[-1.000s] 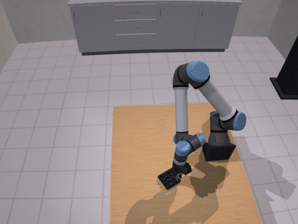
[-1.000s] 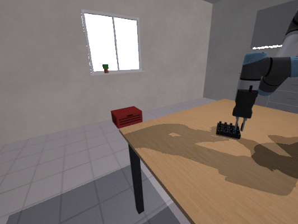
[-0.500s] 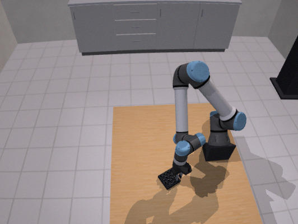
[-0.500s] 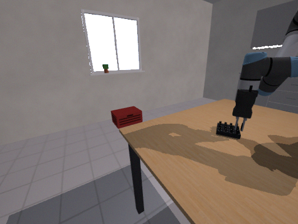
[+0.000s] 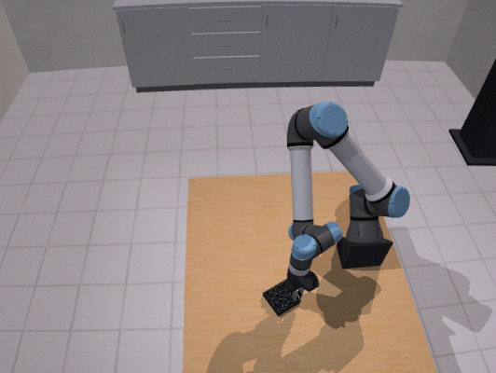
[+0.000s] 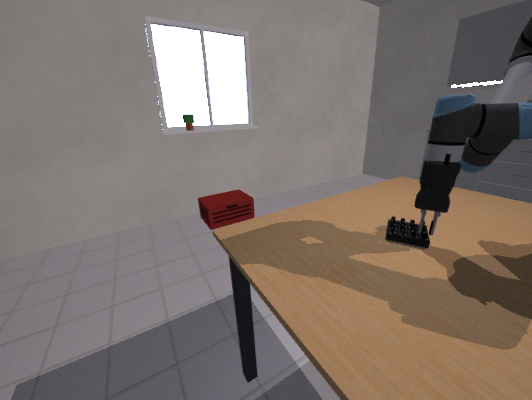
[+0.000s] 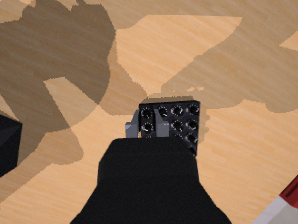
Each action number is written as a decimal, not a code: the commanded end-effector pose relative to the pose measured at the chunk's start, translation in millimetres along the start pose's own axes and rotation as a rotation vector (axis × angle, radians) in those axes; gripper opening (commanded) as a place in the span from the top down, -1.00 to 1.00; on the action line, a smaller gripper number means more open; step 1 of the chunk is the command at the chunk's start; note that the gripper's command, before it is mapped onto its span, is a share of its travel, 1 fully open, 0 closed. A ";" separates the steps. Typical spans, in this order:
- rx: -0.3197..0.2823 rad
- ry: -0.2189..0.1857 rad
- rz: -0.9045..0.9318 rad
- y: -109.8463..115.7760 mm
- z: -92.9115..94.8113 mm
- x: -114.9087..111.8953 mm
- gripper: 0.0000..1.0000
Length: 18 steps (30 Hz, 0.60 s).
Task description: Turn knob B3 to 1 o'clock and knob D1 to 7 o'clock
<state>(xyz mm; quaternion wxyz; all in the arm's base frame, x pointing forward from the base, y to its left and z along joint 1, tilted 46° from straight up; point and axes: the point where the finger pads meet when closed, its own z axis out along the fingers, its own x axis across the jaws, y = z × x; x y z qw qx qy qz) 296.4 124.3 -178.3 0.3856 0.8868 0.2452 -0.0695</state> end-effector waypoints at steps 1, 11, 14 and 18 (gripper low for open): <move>0.000 0.001 0.000 0.0 3.7 0.2 0.07; 0.000 0.001 0.000 0.0 9.5 0.2 0.07; 0.000 0.001 0.000 0.0 10.4 0.2 0.07; 0.000 0.001 0.000 0.0 10.7 0.2 0.07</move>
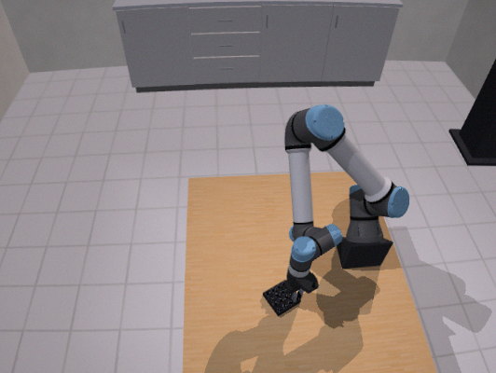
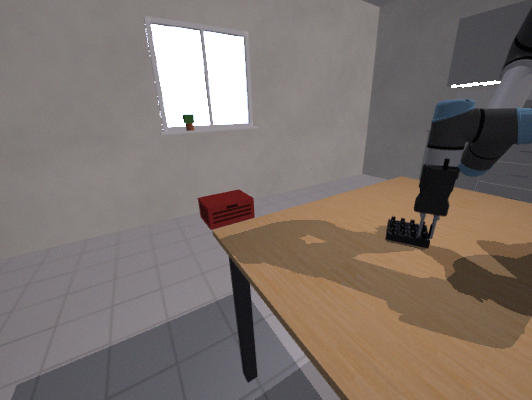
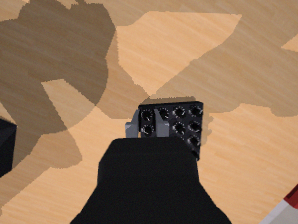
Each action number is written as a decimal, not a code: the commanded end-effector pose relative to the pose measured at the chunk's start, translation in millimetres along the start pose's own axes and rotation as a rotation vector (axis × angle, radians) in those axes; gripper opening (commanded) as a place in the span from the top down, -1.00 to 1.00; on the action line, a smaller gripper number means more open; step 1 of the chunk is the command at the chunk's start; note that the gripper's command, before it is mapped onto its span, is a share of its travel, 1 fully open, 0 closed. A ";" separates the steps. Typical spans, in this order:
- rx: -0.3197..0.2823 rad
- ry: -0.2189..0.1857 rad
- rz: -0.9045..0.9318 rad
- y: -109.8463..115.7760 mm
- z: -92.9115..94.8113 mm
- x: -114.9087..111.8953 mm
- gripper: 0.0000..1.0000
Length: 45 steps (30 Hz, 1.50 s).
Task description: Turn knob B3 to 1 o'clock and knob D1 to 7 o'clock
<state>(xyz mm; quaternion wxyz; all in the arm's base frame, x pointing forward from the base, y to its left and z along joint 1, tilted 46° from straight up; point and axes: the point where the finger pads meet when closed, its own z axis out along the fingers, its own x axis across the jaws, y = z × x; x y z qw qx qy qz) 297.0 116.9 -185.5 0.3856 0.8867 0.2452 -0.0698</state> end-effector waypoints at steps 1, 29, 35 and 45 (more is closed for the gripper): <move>0.000 0.001 0.000 0.1 0.3 0.4 0.07; 0.000 0.001 0.000 0.1 0.3 0.4 0.07; 0.000 0.001 0.000 0.1 0.3 0.4 0.07; 0.000 0.001 0.000 0.1 0.3 0.4 0.40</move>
